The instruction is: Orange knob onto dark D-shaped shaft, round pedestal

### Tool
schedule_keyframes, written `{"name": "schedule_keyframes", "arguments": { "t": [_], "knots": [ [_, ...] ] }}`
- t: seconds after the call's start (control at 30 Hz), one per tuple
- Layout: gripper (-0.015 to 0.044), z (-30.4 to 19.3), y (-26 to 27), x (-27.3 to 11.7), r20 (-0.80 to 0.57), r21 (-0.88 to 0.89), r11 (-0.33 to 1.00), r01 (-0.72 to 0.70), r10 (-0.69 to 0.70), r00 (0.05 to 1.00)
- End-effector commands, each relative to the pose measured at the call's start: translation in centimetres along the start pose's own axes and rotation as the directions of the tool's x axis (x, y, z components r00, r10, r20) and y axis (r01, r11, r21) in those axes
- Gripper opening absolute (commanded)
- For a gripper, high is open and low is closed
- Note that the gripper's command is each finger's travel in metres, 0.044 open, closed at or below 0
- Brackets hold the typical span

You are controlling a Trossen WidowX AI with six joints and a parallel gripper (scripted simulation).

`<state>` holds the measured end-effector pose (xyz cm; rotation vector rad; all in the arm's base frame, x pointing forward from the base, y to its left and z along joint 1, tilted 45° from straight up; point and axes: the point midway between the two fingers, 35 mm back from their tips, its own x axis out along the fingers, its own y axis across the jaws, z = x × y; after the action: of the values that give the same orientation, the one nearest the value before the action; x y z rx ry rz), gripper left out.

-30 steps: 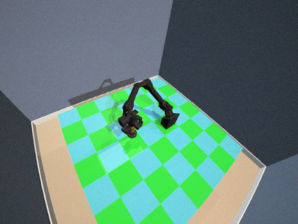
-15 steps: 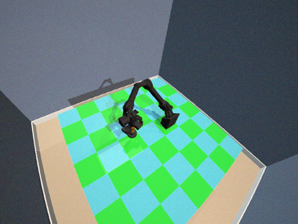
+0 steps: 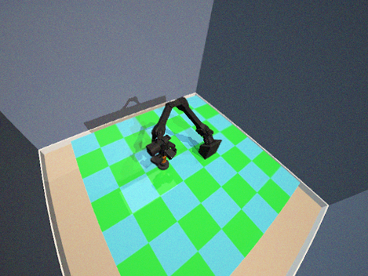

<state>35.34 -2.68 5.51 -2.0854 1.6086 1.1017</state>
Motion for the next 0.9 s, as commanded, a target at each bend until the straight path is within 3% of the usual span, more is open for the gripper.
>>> {"name": "schedule_keyframes", "arguments": {
  "t": [0.0,0.1,0.87],
  "knots": [
    [0.0,-0.16,-0.18,-0.21,-0.003,-0.099,0.995,0.003,-0.003,1.0],
    [0.0,-0.2,-0.24,-0.12,-0.003,-0.18,0.984,0.002,-0.003,1.0],
    [0.0,-0.04,0.0,0.25,-0.003,-0.183,0.983,0.002,-0.003,1.0]
  ]
}}
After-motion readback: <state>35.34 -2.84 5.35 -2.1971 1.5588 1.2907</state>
